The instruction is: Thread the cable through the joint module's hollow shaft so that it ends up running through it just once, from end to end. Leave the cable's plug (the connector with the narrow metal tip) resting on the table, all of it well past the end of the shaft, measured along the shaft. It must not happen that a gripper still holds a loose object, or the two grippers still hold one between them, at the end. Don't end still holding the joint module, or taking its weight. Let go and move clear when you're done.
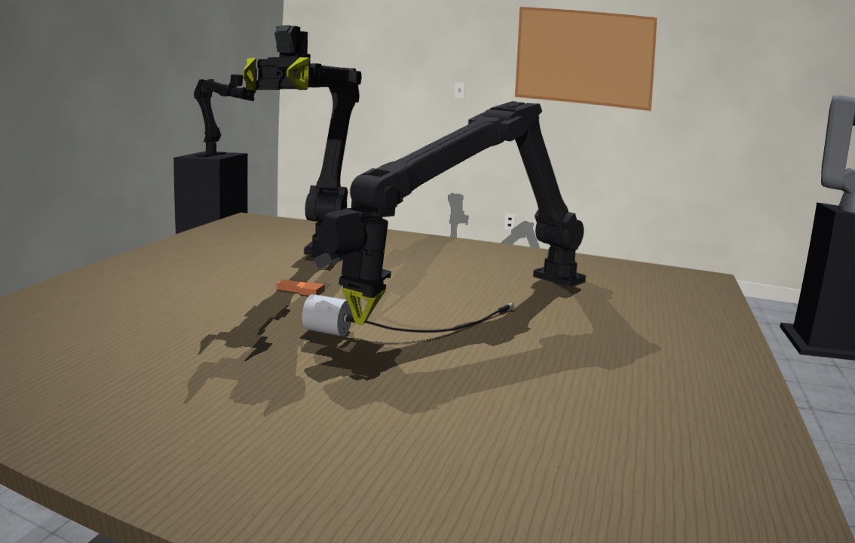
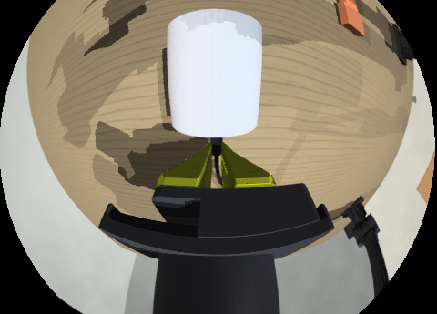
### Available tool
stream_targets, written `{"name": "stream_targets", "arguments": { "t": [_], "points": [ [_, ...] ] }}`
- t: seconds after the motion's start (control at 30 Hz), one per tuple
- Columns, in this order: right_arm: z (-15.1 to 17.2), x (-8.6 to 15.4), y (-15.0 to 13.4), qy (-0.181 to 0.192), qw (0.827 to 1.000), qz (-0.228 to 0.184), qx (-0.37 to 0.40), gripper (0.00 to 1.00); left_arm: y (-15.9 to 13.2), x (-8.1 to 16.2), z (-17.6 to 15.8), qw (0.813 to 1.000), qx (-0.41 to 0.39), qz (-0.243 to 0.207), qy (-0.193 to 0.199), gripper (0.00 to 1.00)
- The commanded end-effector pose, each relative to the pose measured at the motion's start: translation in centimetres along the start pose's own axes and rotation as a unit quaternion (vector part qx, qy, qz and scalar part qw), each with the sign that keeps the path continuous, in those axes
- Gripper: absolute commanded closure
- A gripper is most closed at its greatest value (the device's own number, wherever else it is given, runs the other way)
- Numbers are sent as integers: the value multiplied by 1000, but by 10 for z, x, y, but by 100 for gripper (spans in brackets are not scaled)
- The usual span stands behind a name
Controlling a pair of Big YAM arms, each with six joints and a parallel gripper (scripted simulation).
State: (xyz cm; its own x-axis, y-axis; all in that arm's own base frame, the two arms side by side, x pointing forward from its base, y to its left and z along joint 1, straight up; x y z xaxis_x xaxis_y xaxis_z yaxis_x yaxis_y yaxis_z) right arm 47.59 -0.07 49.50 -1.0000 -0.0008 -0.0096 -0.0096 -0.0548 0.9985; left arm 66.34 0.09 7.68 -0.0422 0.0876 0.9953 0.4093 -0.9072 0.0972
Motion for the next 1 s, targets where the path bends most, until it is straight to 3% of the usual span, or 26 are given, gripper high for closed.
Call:
{"name": "stream_targets", "arguments": {
  "t": [0.0,0.13,0.2,0.33,0.73,0.77,0.97],
  "points": [
    [-4,-2,23,-5,1000,-17,-4,4,24,14,17,1000,-4,-8,22,100],
    [-4,-2,23,-5,1000,-17,-4,4,29,14,18,1000,-3,-8,22,100],
    [-4,-2,23,-5,1000,-17,-4,4,9,16,27,1000,5,-8,23,100],
    [-4,-2,23,-5,1000,-17,-4,4,27,16,20,1000,-2,-10,23,100],
    [-4,-2,23,-5,1000,-17,-4,4,29,16,20,1000,-9,-11,23,100],
    [-4,-2,23,-5,1000,-17,-4,4,29,17,20,1000,-8,-11,24,68],
    [-4,-2,23,-5,1000,-17,-4,4,27,17,21,1000,-7,-11,24,68]
  ]
}}
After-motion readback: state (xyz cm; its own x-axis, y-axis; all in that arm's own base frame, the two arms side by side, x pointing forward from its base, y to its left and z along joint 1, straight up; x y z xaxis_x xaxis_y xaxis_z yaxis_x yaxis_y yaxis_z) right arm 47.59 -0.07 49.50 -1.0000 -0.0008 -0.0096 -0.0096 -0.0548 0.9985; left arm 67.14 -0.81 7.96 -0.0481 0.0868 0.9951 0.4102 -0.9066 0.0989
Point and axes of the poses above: on each arm, the point where the finger pads meet when closed, its own x axis back along the fingers, its own z axis across the jaws, y = z × x, the point moved 4 cm from there along x, back along the fingers, and after that the axes turned 3 degrees about -x, right-handed, at the moved point
